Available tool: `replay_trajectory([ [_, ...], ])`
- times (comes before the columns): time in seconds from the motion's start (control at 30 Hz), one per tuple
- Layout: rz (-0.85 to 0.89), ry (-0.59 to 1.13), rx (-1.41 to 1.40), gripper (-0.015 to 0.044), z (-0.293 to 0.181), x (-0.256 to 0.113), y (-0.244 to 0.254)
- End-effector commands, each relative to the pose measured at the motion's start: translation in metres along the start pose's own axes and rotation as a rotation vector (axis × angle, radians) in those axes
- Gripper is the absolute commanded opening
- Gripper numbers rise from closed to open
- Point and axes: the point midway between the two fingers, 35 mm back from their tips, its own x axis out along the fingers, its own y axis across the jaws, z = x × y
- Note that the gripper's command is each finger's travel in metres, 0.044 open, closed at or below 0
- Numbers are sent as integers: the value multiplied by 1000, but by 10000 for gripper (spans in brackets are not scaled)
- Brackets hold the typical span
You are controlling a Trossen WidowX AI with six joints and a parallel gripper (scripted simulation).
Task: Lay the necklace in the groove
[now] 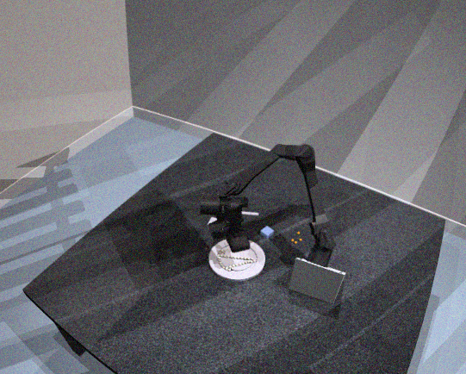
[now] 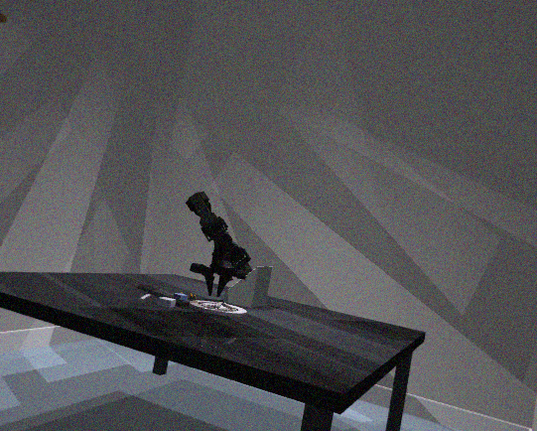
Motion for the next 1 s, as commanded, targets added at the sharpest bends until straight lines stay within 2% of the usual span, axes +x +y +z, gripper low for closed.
replay_trajectory([
  [0.0,-1,0,-311,120,20,-7,-19],
  [0.97,-3,-6,-307,120,21,20,-20],
])
